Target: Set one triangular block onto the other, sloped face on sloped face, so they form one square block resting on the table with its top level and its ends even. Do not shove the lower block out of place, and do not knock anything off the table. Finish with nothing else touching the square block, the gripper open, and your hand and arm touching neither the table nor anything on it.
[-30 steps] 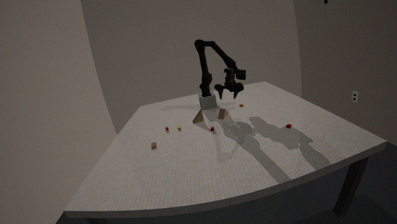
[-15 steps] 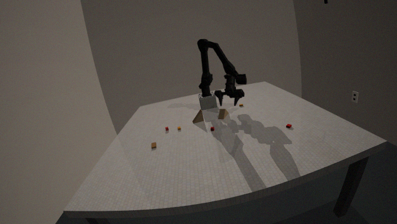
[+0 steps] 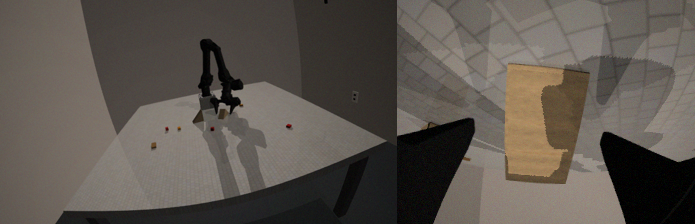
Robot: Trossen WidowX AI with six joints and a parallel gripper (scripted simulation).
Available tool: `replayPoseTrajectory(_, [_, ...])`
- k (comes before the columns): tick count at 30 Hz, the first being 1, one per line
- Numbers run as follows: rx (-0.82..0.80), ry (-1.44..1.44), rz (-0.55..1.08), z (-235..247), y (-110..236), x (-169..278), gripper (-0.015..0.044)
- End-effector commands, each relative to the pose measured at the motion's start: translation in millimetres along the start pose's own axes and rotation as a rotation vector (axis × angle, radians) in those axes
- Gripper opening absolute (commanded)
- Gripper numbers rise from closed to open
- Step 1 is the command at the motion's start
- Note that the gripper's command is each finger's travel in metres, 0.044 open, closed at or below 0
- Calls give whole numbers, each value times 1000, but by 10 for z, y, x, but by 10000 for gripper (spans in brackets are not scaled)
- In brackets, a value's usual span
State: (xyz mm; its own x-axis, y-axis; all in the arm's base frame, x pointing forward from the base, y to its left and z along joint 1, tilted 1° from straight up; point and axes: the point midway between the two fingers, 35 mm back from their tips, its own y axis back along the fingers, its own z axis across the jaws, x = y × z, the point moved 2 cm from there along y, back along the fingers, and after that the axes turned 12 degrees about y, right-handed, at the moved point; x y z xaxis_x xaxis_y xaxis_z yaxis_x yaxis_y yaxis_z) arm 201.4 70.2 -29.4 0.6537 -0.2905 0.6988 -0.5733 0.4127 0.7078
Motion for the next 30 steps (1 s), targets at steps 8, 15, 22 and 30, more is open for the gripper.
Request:
replayPoseTrajectory(8, [-1,-1,-1,3,1,0,204])
replayPoseTrajectory(15, [-1,-1,-1,3,1,0,118])
replayPoseTrajectory(22, [-1,-1,0,-7,34,39,0])
replayPoseTrajectory(30, [0,-1,0,-26,263,288,0])
